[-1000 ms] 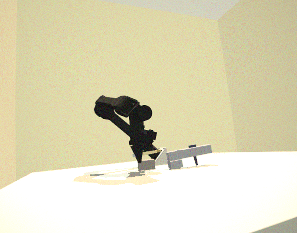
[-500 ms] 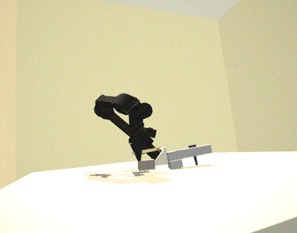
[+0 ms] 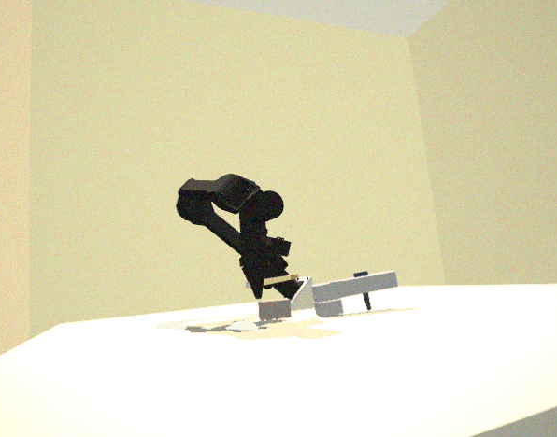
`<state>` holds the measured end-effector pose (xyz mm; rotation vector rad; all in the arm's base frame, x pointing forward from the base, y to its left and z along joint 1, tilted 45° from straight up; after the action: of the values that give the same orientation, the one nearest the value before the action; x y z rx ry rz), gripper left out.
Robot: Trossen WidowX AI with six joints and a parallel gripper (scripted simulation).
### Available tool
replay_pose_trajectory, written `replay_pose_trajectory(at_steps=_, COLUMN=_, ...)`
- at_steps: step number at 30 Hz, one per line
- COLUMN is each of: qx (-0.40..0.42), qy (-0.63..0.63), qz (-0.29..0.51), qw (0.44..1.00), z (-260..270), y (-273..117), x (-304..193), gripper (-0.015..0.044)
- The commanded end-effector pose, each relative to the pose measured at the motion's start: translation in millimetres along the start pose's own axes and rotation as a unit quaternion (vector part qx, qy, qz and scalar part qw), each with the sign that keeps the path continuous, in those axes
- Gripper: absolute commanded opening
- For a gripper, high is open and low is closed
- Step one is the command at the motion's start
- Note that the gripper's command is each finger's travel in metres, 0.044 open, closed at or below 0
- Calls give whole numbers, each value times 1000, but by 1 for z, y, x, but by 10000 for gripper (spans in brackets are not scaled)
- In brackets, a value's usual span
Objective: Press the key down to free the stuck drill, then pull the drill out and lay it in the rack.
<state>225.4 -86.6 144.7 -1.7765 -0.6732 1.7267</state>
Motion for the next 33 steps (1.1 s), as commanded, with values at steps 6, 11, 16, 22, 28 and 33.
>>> replay_pose_trajectory(at_steps=6, qx=1, qy=2, qz=-2, qw=1000, z=17, y=-2, x=-1, gripper=0)
replay_pose_trajectory(at_steps=11, qx=1, qy=1, qz=-2, qw=1000, z=27, y=-3, x=-2, gripper=0)
replay_pose_trajectory(at_steps=16, qx=1, qy=1, qz=-2, qw=1000, z=36, y=-4, x=-2, gripper=0)
replay_pose_trajectory(at_steps=22, qx=2, qy=1, qz=-2, qw=1000, z=48, y=-5, x=-2, gripper=0)
replay_pose_trajectory(at_steps=28, qx=2, qy=1, qz=-2, qw=1000, z=60, y=-6, x=-2, gripper=0)
replay_pose_trajectory(at_steps=33, qx=2, qy=1, qz=-2, qw=1000, z=61, y=-2, x=-2, gripper=0)
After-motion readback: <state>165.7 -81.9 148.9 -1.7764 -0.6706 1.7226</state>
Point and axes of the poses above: the point midway between the two fingers, 35 mm back from their tips, its own y axis out along the fingers, its own z axis across the jaws, x = y × z, the point moved 1 cm from there along -y, back along the fingers, and after that the axes turned 8 degrees about -y, right-handed, at the moved point
